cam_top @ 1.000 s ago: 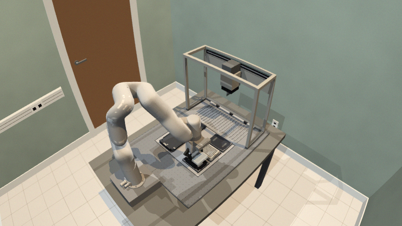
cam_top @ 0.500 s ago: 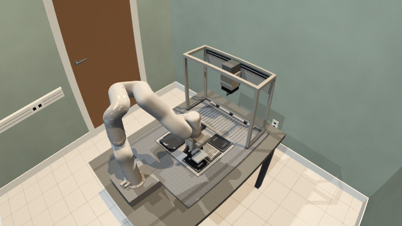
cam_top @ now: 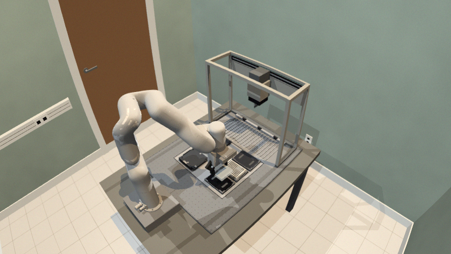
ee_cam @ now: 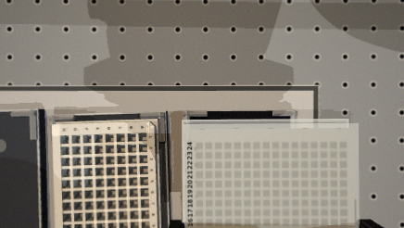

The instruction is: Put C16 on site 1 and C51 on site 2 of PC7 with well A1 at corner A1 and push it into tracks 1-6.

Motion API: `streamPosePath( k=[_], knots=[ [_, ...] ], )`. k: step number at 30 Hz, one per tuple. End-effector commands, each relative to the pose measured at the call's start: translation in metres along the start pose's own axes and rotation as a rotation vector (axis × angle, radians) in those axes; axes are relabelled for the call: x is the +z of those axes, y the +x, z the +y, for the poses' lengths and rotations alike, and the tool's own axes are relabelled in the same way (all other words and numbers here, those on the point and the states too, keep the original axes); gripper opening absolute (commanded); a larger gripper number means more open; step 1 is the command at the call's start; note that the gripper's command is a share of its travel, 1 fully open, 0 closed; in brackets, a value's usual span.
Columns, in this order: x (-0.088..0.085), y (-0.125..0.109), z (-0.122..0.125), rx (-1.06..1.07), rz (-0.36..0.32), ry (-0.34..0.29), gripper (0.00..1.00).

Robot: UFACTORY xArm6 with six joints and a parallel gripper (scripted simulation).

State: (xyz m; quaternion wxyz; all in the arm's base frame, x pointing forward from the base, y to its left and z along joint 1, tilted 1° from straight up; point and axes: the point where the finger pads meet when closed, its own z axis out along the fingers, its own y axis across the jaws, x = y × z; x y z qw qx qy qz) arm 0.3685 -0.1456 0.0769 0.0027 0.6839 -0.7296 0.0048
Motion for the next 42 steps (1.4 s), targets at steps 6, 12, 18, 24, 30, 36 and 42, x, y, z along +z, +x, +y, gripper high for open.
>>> streamPosePath(
  k=[6, 12, 18, 24, 30, 36, 42],
  knots=[
    [-0.014, 0.0, -0.001, 0.0, 0.001, 0.003, 0.0],
    [-0.015, 0.0, -0.001, 0.0, 0.001, 0.003, 0.0],
    [-0.015, -0.02, -0.002, -0.133, 0.001, 0.003, 0.0],
    [-0.015, -0.04, -0.004, -0.267, 0.001, 0.003, 0.0],
    [-0.015, -0.07, -0.005, -0.467, 0.001, 0.003, 0.0],
    [-0.015, -0.1, -0.007, -0.667, 0.001, 0.003, 0.0],
    [-0.015, -0.12, -0.009, -0.8, 0.001, 0.003, 0.0]
  ],
)
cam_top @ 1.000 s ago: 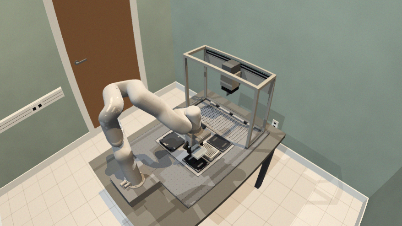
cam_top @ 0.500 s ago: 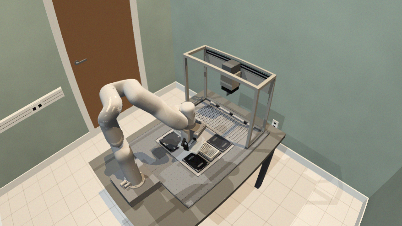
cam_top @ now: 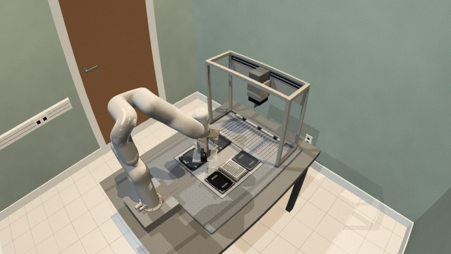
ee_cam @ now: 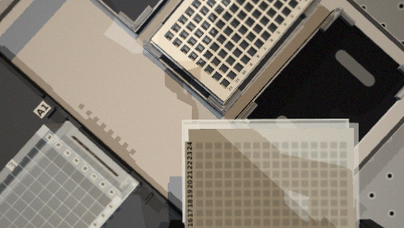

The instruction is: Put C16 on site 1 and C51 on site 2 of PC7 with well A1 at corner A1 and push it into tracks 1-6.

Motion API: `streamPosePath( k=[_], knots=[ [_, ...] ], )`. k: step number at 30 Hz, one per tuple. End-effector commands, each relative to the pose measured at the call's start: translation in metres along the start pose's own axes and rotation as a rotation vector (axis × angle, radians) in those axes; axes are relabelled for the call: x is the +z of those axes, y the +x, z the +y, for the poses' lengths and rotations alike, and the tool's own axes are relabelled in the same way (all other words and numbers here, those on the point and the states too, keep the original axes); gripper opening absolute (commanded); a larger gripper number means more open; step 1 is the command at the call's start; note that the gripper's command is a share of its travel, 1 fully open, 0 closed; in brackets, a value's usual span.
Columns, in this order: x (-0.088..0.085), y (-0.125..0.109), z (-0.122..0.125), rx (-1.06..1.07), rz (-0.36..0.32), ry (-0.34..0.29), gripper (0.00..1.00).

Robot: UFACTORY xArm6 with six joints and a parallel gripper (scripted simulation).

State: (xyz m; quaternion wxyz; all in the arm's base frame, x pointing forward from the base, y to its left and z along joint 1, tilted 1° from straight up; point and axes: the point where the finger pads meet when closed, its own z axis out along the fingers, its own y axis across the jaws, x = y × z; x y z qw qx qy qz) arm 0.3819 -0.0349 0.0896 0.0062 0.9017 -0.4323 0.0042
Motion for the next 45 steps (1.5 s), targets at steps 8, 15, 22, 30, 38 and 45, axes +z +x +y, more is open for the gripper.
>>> streamPosePath(
  k=[8, 15, 22, 30, 38, 45],
  knots=[
    [-0.001, -0.033, -0.036, -0.325, 0.0, 0.006, 0.0],
    [-0.001, -0.054, -0.058, -0.525, 0.0, 0.006, 0.0],
    [-0.001, -0.074, -0.08, -0.725, 0.001, 0.006, 0.0],
    [-0.001, -0.083, -0.088, -0.863, 0.001, 0.006, 0.0],
    [-0.001, -0.083, -0.088, -1.063, 0.002, 0.006, 0.0],
    [-0.001, -0.083, -0.088, -1.296, 0.003, 0.006, 0.0]
  ],
)
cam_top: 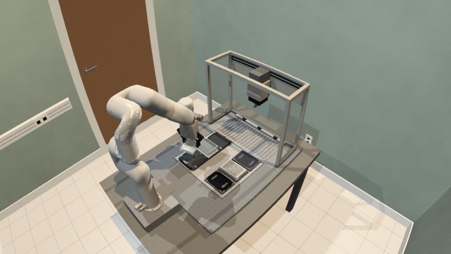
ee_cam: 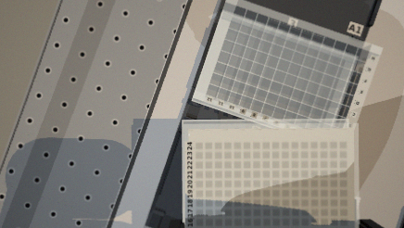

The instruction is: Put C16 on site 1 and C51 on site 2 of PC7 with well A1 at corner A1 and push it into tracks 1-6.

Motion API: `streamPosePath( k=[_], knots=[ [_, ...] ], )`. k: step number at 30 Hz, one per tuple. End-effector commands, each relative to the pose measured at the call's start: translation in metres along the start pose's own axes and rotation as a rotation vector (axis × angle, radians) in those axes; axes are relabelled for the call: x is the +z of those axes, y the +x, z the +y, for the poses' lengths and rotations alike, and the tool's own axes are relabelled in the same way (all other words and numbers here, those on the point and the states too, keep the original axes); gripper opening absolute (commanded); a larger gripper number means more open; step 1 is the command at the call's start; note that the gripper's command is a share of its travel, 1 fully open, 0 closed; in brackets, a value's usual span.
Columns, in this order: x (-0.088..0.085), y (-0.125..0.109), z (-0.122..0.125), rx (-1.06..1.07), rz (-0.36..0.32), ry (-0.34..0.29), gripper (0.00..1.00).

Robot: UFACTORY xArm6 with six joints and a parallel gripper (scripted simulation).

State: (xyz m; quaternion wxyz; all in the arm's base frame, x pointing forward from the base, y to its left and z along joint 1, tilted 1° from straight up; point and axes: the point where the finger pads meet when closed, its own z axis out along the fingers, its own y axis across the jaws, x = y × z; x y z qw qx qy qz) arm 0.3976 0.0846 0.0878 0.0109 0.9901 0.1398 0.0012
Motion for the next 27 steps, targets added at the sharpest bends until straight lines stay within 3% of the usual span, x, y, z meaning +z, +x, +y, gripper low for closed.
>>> streamPosePath(
  k=[1, 27],
  knots=[
    [-0.0013, 0.0013, 0.0001, -0.155, 0.005, 0.011, 0.0],
    [-0.0012, 0.0013, 0.0001, -0.888, 0.008, 0.008, 0.0]
  ],
)
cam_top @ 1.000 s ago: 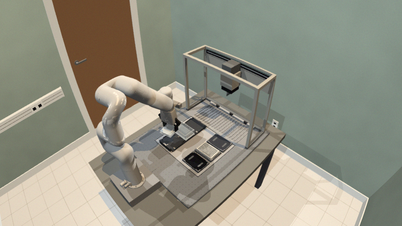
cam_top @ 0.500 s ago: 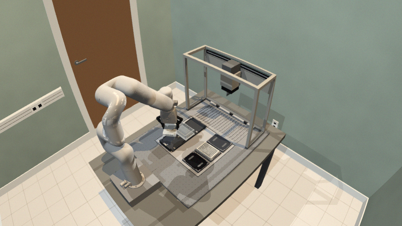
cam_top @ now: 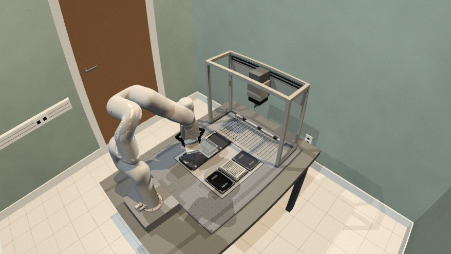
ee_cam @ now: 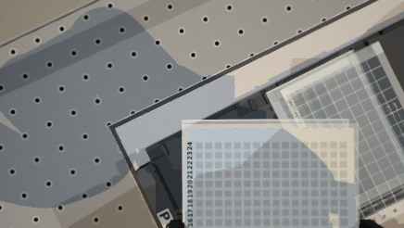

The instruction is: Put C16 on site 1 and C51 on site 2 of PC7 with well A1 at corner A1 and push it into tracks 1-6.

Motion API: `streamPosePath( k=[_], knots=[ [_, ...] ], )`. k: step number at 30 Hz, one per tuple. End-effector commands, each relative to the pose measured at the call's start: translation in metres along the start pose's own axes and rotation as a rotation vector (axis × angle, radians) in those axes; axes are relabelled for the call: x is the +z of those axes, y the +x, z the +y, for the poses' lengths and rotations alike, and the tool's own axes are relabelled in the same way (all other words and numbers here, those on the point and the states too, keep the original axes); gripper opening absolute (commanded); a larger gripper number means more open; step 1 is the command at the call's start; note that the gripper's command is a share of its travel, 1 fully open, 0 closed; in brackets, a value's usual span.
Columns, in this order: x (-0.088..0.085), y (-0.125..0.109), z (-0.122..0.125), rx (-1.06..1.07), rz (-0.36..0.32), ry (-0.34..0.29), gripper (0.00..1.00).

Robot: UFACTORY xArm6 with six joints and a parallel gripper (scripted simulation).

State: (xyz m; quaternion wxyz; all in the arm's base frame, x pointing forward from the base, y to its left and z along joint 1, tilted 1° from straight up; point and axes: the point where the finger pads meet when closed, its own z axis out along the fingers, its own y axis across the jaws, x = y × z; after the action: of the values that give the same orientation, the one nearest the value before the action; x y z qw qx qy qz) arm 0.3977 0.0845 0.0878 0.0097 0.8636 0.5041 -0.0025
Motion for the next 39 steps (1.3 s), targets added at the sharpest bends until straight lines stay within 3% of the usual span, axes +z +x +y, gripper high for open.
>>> streamPosePath(
  k=[1, 10, 31, 39],
  knots=[
    [-0.001, 0.001, 0.001, -0.145, 0.009, 0.003, 0.0],
    [-0.001, 0.001, 0.001, -0.445, 0.009, 0.002, 0.0],
    [-0.001, 0.001, 0.001, -0.458, 0.009, 0.002, 0.0],
    [0.012, 0.001, 0.001, -0.459, 0.009, 0.002, 0.0]
  ],
)
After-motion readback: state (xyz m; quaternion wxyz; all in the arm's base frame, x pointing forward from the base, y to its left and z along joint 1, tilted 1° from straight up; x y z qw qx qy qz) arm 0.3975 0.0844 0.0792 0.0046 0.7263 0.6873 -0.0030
